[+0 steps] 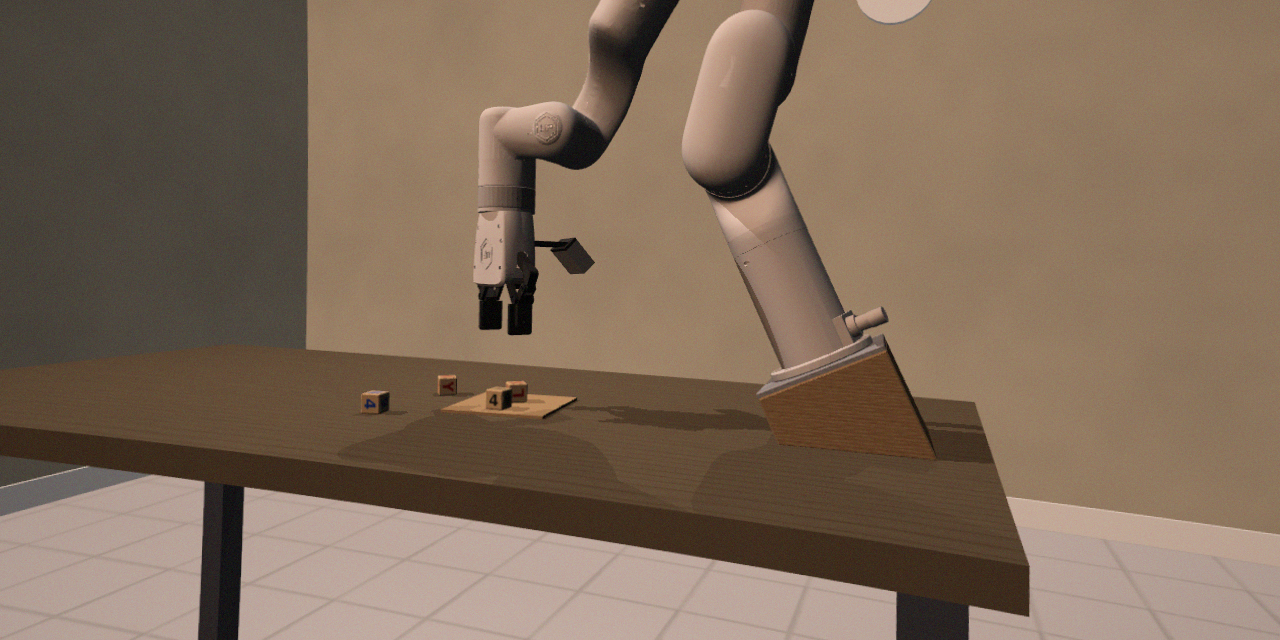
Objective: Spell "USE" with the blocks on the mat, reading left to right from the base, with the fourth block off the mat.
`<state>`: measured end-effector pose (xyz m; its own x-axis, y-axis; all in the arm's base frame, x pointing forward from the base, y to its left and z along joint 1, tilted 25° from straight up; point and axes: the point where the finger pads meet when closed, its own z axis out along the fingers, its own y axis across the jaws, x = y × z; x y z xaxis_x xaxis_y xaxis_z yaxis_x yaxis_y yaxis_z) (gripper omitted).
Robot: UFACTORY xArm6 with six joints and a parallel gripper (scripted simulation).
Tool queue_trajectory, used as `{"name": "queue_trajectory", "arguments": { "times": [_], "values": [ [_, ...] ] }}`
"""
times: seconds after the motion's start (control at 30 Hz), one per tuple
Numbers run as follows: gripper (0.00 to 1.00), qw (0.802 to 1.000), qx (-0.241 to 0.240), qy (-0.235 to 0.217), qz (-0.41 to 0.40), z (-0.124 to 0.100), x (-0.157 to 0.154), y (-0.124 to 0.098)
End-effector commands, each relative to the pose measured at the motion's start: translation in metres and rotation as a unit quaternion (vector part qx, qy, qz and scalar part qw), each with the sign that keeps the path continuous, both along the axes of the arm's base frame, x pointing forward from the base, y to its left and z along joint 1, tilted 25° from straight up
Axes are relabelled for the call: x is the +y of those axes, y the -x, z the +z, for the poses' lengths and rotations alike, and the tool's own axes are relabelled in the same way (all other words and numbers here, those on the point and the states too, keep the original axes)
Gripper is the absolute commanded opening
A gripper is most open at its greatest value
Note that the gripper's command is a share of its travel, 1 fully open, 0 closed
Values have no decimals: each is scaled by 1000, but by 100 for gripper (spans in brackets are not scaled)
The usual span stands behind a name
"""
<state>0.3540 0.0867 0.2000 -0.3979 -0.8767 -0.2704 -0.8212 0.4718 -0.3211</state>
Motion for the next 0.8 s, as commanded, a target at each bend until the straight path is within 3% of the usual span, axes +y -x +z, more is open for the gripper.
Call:
{"name": "queue_trajectory", "arguments": {
  "times": [0.0, 0.57, 0.77],
  "values": [
    [100, 999, 1, -13, -41, 1, -2, -1],
    [100, 966, 21, -102, -237, 0, -12, -4],
    [100, 936, 29, -141, -323, -1, -16, -5]
  ]
}}
